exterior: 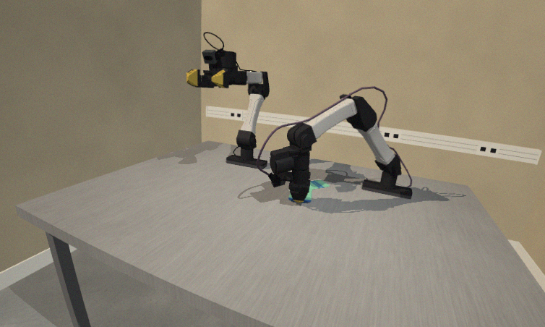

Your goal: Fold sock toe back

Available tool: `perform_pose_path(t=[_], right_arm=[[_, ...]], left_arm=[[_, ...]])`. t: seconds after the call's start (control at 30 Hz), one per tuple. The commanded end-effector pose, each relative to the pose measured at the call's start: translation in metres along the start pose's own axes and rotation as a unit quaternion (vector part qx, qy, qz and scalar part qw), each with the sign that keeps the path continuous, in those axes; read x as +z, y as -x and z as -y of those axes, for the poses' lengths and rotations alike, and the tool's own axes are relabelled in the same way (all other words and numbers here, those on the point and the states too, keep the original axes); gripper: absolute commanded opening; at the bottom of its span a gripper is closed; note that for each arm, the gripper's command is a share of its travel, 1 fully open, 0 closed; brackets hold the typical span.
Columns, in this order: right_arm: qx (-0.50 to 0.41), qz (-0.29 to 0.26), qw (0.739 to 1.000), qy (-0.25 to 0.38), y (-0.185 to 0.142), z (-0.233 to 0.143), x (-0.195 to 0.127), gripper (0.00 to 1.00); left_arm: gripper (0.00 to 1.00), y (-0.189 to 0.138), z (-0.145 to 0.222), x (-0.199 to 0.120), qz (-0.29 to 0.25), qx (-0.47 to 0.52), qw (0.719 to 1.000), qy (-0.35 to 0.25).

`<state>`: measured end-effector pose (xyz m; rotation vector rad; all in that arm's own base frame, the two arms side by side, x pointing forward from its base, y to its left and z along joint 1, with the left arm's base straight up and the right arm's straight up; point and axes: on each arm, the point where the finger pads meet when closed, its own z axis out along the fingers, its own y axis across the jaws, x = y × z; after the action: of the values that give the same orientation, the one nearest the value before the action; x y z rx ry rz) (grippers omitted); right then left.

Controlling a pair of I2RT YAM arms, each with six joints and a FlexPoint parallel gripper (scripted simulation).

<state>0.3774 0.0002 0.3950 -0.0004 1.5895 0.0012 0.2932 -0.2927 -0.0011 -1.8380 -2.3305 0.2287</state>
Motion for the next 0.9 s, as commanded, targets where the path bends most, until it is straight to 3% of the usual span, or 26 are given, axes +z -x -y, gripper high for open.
perform_pose_path(t=[0.0,0.33,0.37,0.57,0.87], right_arm=[[0.0,0.009,1.0,-0.001,0.007,0.0,-0.002,1.0],[0.0,0.009,1.0,-0.001,0.007,0.0,-0.002,1.0],[0.0,0.009,1.0,-0.001,0.007,0.0,-0.002,1.0],[0.0,0.009,1.0,-0.001,0.007,0.0,-0.002,1.0],[0.0,0.009,1.0,-0.001,0.007,0.0,-0.002,1.0]], left_arm=[[0.05,-0.004,-0.003,0.0,-0.015,-0.001,1.0,-0.011],[0.05,0.0,-0.009,-0.004,-0.012,-0.001,1.0,-0.007],[0.05,0.007,-0.009,-0.025,0.027,-0.002,0.999,0.023],[0.05,0.005,-0.006,-0.018,0.018,0.0,1.0,0.014],[0.05,0.004,0.017,-0.034,0.033,0.003,0.999,0.036]])
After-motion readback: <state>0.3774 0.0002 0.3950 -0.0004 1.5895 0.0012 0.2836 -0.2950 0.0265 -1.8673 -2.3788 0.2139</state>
